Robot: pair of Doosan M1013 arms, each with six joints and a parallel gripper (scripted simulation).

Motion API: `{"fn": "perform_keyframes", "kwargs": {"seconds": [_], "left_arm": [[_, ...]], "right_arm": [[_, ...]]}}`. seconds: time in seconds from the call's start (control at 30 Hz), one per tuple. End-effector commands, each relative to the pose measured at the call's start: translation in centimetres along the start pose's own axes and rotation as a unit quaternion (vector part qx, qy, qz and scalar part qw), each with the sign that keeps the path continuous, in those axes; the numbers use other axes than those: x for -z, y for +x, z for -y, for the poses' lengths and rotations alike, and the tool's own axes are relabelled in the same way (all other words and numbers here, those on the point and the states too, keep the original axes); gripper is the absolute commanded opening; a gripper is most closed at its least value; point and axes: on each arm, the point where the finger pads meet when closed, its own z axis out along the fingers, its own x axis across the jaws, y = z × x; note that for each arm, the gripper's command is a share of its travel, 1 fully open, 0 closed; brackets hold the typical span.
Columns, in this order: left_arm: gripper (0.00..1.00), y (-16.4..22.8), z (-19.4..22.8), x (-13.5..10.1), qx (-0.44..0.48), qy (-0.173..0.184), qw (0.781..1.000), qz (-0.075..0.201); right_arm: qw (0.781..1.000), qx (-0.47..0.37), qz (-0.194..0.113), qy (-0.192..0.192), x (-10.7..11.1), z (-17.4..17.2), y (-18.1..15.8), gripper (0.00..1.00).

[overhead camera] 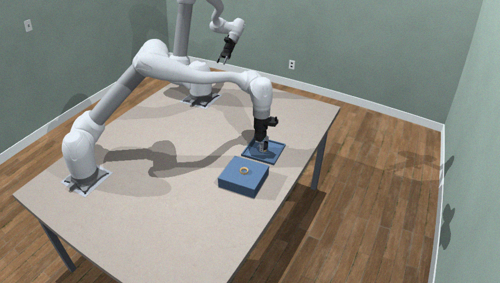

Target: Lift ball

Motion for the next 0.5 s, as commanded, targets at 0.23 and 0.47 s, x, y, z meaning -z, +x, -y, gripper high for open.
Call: {"fn": "perform_keyframes", "kwargs": {"seconds": [0.23,0.47], "left_arm": [[1.0,0.0,0.0,0.0,0.0,0.0,1.0,0.0],[1.0,0.0,0.0,0.0,0.0,0.0,1.0,0.0]], "right_arm": [[1.0,0.0,0.001,0.001,0.2,0.0,0.0,0.0],[1.0,0.0,0.001,0.001,1.8,0.0,-0.1,0.0]]}}
